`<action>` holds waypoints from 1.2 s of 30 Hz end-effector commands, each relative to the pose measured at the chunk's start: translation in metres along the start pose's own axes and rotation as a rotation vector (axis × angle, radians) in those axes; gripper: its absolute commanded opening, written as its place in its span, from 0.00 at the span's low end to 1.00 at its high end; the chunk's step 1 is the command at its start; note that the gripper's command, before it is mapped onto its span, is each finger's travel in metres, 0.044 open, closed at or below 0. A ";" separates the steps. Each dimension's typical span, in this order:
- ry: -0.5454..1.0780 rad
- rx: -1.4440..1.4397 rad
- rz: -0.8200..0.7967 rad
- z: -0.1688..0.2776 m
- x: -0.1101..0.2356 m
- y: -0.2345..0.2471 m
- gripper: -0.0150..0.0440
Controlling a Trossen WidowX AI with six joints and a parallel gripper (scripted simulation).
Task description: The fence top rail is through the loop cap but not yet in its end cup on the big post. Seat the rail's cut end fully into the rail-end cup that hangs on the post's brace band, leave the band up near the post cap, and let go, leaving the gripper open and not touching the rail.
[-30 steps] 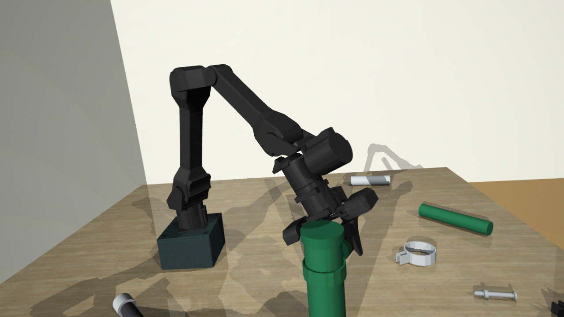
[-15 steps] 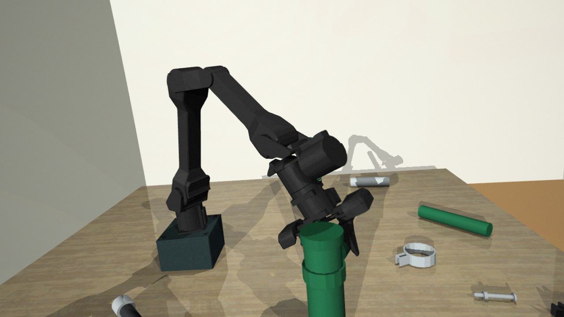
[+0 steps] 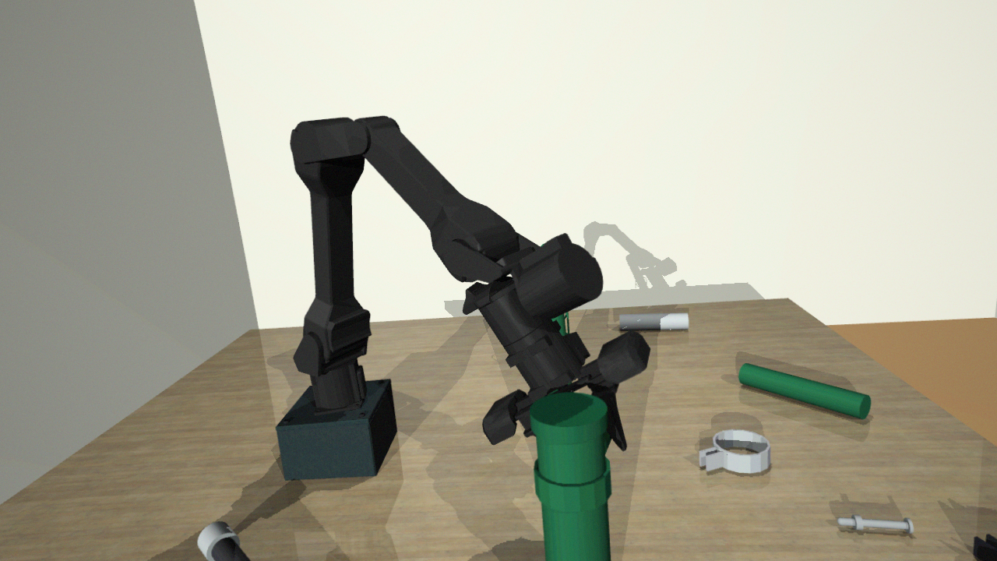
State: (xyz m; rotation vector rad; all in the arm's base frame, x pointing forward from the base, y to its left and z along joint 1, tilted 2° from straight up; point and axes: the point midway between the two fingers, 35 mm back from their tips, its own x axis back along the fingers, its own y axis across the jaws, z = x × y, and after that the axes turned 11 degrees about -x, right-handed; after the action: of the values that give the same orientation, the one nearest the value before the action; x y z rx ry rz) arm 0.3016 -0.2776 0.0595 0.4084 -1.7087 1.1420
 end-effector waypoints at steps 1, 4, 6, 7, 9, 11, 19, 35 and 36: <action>-0.016 0.033 -0.003 0.001 0.003 0.003 0.25; -0.031 0.059 -0.006 0.002 0.004 0.006 0.25; -0.031 0.059 -0.006 0.002 0.004 0.006 0.25; -0.032 0.062 -0.006 0.002 0.005 0.006 0.25; -0.040 0.077 -0.008 0.002 0.005 0.007 0.25; -0.053 0.101 -0.011 0.003 0.007 0.009 0.25; -0.075 0.140 -0.016 0.004 0.009 0.013 0.25; -0.124 0.227 -0.026 0.008 0.013 0.020 0.25; -0.127 0.232 -0.026 0.008 0.013 0.021 0.25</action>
State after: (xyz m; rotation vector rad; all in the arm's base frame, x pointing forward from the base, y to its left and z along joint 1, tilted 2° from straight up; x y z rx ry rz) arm 0.2793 -0.2709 0.0593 0.6413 -1.6801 1.3128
